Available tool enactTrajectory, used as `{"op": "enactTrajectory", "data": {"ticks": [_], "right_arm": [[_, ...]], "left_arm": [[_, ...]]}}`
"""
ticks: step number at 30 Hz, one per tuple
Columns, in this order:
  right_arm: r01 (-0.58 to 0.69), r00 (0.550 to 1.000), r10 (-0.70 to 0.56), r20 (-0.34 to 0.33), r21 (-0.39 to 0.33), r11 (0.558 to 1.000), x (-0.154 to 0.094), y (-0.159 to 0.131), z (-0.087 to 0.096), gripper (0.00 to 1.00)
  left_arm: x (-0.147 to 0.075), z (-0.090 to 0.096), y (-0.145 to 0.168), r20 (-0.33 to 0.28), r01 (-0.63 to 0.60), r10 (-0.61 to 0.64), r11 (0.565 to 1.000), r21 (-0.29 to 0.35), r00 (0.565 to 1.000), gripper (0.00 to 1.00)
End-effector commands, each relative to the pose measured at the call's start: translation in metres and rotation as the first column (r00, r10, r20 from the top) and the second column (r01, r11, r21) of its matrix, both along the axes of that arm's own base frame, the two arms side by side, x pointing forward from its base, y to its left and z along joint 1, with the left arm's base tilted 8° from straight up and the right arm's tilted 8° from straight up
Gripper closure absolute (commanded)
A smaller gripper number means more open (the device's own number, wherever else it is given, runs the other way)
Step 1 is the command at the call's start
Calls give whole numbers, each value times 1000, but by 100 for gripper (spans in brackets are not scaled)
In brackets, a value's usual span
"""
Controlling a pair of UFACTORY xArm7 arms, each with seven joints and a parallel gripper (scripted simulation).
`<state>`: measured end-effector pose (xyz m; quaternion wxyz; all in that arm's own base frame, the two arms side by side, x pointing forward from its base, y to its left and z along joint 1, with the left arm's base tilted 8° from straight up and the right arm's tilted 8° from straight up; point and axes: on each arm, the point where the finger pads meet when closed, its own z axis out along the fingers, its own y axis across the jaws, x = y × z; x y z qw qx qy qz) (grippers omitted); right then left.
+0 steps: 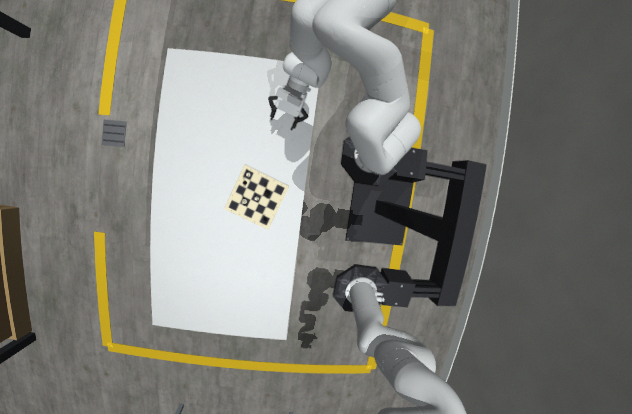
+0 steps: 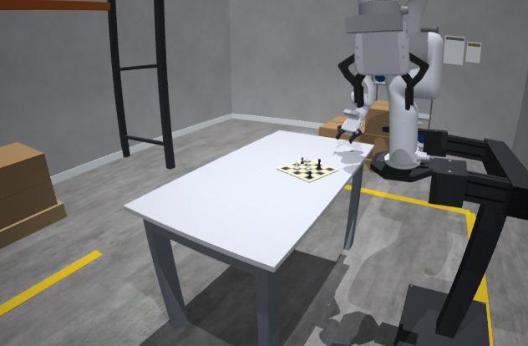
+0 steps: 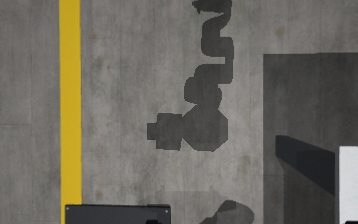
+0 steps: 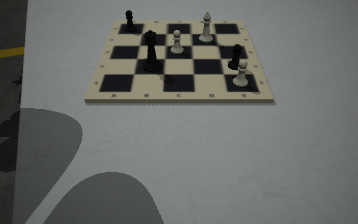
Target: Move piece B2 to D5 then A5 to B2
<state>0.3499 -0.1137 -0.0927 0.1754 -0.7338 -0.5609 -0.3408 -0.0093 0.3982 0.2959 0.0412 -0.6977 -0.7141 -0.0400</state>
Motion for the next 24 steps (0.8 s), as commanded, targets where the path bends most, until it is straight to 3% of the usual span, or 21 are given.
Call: {"op": "enactTrajectory", "data": {"ticks": [1,14,24], "right_arm": [[0,1000,0,2,-1,1000,1,-1,1,0],[0,1000,0,2,-1,1000,0,0,7,0],[0,1000,0,2,-2,1000,-5,7,65,0]], "left_arm": [[0,2,1,0,0,0,1000,5,1000,0],[0,2,1,0,0,0,1000,5,1000,0],[0,2,1,0,0,0,1000,5,1000,0]]}}
